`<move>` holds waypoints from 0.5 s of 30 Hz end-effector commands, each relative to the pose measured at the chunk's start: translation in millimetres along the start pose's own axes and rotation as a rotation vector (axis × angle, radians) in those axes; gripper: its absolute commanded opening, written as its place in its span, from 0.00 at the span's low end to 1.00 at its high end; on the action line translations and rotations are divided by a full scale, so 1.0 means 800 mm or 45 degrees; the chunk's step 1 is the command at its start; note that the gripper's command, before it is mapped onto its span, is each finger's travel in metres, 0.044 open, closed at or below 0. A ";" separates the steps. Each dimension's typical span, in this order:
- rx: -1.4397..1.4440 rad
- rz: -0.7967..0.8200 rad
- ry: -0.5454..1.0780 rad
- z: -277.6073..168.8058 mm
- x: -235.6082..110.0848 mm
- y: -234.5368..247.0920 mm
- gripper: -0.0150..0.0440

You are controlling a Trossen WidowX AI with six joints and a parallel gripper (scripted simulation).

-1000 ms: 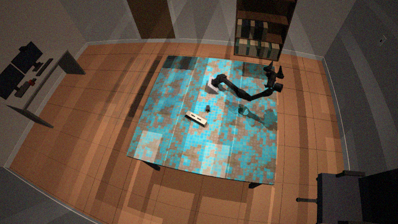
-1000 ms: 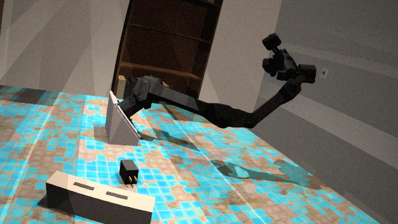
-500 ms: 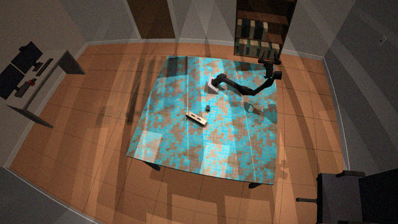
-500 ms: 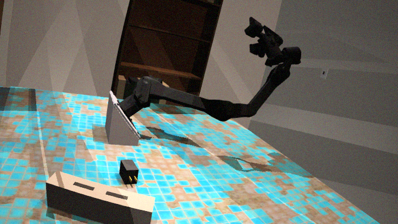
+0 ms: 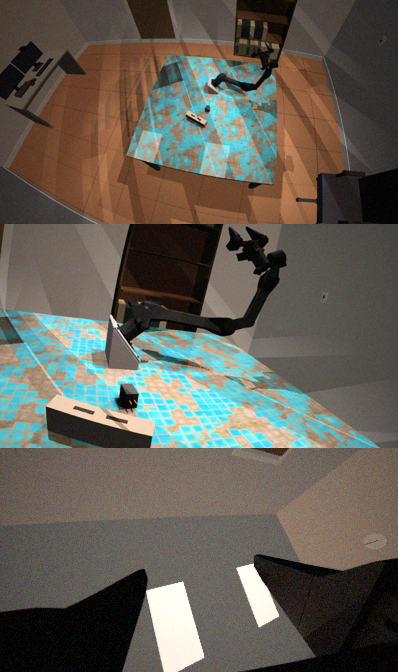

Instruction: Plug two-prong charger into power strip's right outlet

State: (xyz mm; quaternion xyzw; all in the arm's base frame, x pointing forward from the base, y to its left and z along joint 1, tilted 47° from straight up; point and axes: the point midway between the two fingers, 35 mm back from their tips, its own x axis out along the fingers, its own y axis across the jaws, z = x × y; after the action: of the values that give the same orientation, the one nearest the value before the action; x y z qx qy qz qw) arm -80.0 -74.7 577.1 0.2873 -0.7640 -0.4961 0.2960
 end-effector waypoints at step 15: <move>-0.442 -0.421 0.308 -0.059 0.093 -0.119 1.00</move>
State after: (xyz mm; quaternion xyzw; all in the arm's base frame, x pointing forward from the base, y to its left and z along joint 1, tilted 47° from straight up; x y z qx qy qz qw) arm -83.0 -170.4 530.1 0.3911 -0.6070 -0.6044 0.3365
